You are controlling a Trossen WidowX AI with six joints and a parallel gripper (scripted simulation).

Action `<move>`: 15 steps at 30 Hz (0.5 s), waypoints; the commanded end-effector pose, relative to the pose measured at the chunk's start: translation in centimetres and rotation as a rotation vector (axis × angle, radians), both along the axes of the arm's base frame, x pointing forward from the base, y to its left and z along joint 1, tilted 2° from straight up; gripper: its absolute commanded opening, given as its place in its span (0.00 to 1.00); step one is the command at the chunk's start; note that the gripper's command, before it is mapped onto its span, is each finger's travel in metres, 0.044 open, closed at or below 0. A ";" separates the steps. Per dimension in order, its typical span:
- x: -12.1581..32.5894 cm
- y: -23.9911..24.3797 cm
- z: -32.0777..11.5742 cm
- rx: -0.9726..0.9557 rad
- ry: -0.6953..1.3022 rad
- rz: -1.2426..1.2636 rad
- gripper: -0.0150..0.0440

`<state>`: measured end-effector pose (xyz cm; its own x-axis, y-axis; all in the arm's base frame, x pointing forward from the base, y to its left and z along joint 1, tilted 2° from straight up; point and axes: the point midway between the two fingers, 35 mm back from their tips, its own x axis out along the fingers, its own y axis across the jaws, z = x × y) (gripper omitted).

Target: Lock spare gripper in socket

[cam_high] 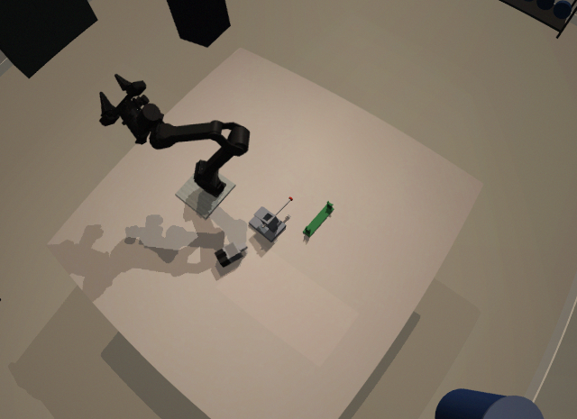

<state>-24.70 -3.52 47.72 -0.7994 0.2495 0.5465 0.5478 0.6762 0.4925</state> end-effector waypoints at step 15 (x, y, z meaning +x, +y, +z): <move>2.9 -20.1 -3.7 0.870 -0.173 0.362 0.76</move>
<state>-24.22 -18.43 45.20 -0.8868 -0.2769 0.3699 0.2728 0.3325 0.9028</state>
